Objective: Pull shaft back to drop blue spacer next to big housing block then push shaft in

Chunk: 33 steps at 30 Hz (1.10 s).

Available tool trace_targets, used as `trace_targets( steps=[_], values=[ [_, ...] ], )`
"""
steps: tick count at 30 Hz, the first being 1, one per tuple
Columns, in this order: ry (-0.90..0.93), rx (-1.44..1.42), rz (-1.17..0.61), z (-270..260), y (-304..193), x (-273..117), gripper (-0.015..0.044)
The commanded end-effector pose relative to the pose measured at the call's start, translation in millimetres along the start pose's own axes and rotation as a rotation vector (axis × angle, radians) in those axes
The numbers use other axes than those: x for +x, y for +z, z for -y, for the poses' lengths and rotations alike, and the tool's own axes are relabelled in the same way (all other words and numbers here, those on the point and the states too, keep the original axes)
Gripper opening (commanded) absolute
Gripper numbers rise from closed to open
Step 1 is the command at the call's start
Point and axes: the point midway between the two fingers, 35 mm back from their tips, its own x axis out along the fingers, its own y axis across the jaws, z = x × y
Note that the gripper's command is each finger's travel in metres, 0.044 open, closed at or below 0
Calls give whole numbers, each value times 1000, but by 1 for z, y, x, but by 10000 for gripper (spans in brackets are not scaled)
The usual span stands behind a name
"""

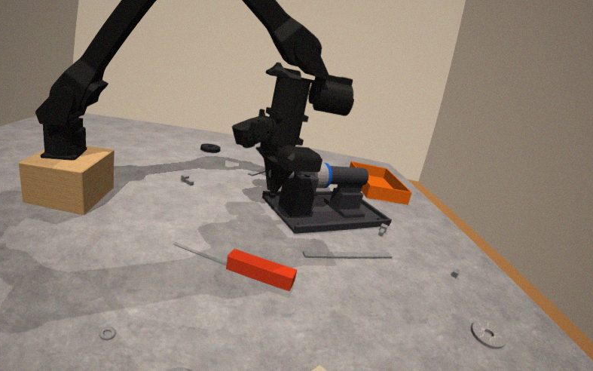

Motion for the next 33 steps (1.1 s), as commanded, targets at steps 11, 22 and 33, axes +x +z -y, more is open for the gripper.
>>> trace_targets(
  steps=[11,22,33],
  values=[
    [2,-2,4,0,6,0,0],
    [2,-2,4,0,7,0,0],
    [2,-2,4,0,8,0,0]
  ],
)
